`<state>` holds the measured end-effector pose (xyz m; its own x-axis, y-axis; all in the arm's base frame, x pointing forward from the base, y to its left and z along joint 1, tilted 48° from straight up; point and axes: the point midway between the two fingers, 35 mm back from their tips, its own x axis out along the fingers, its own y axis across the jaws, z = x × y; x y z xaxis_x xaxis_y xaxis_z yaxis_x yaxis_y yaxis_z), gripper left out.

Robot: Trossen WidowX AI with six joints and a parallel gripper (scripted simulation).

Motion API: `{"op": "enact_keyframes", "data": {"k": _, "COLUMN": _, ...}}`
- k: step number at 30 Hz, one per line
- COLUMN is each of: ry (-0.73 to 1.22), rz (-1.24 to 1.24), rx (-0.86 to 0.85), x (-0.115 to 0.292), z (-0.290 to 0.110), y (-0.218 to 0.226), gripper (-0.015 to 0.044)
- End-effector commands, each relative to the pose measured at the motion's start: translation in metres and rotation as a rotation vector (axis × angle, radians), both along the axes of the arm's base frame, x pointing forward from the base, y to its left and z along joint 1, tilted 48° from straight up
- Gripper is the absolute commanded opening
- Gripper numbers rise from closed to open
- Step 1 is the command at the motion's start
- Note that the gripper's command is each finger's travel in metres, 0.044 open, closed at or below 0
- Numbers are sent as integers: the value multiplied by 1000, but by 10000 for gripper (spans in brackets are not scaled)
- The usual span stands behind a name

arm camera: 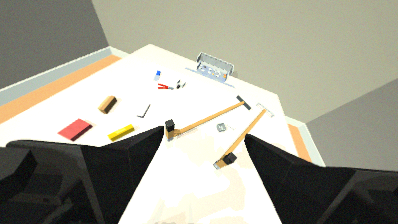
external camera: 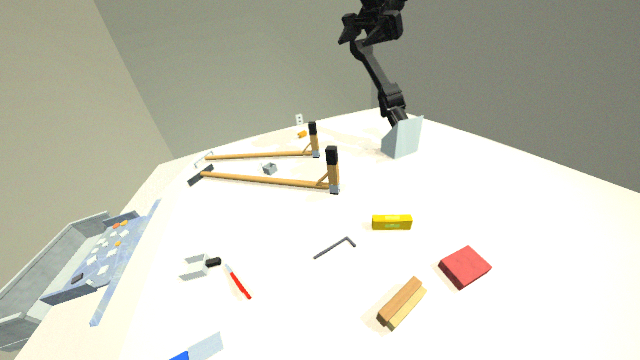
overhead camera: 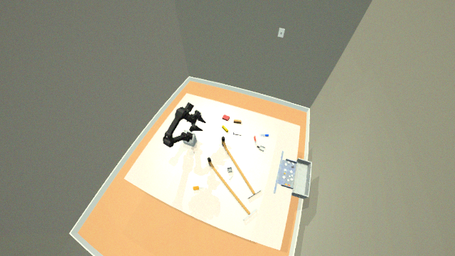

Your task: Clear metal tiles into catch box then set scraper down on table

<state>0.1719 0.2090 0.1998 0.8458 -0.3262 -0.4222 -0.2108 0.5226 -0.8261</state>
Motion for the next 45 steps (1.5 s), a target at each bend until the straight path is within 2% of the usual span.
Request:
{"op": "enact_keyframes", "data": {"k": 1, "ry": 87, "rz": -5, "rx": -47, "x": -17, "z": -29, "y": 3, "gripper": 440}}
{"op": "enact_keyframes", "data": {"k": 9, "ry": 218, "rz": -33, "rx": -137, "x": -48, "z": -70, "y": -1, "gripper": 440}}
{"op": "enact_keyframes", "data": {"k": 17, "ry": 225, "rz": -36, "rx": -142, "x": -49, "z": -72, "y": -1, "gripper": 440}}
{"op": "enact_keyframes", "data": {"k": 45, "ry": -80, "rz": -50, "rx": -19, "x": 35, "z": 34, "y": -19, "gripper": 440}}
